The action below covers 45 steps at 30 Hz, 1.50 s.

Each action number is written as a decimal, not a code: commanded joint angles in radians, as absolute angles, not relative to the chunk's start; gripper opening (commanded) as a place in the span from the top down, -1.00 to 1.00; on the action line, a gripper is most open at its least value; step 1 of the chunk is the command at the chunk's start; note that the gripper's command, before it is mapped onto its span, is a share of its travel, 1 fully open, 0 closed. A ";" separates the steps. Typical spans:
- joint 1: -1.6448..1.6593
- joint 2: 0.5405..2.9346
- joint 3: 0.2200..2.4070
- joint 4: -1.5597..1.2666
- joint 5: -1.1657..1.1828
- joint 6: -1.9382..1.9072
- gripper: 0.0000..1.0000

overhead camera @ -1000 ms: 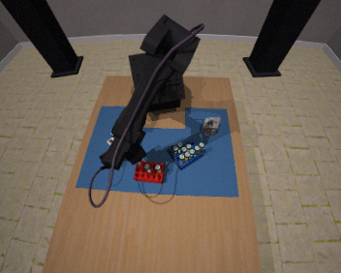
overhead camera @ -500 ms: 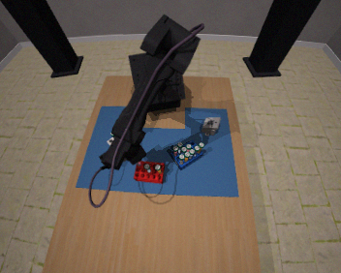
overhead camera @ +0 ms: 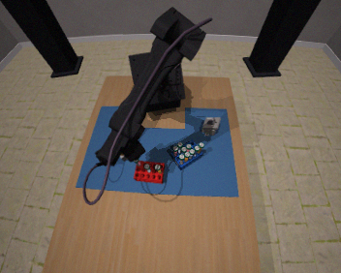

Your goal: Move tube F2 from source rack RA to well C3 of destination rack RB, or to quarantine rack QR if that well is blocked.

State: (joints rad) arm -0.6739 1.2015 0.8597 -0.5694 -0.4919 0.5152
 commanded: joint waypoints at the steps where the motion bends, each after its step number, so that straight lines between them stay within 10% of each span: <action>1: -0.708 1.153 0.892 -0.644 -0.512 0.485 0.40; 32: -0.628 0.843 0.693 -0.770 -0.467 0.549 0.40; 45: -0.534 1.071 0.990 -0.799 -0.405 0.634 0.40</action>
